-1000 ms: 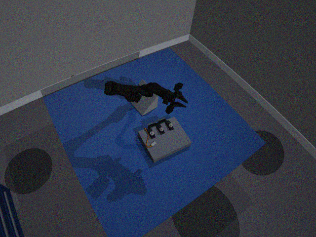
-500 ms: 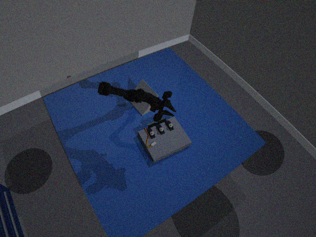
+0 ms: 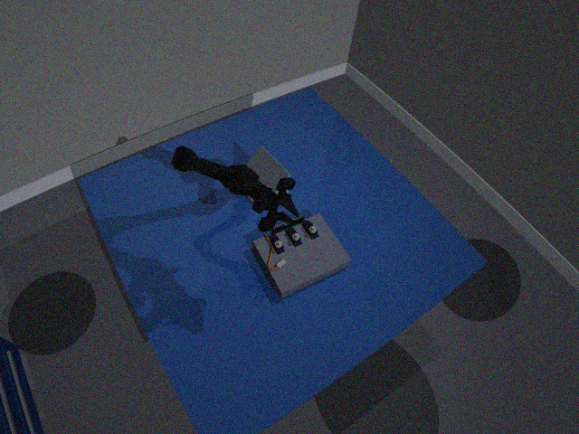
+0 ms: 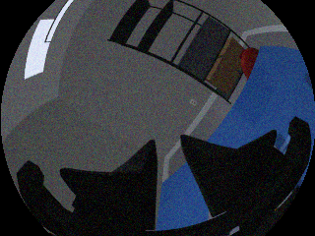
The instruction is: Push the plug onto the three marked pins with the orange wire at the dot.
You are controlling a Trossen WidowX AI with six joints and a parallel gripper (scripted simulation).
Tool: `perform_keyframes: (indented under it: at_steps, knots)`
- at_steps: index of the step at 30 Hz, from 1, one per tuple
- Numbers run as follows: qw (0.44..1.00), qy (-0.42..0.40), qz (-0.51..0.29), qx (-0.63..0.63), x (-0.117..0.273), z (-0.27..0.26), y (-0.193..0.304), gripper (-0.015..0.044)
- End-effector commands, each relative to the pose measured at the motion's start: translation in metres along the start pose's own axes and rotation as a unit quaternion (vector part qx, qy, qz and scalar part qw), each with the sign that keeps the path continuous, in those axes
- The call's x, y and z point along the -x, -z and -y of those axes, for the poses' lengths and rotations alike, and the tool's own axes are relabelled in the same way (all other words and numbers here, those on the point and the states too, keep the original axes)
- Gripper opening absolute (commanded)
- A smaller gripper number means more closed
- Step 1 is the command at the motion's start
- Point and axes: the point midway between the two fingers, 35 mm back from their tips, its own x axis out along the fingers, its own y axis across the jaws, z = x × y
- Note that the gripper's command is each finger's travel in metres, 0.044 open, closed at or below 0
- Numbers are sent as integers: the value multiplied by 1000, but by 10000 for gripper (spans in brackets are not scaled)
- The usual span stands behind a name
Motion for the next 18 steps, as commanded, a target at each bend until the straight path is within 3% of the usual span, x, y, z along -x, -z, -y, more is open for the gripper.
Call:
perform_keyframes:
  at_steps: [1, 18]
  knots:
    - [1000, 3, 4, 13, 10, 12, -3, 115]
    - [996, 30, 46, 67, 61, 61, -27, 115]
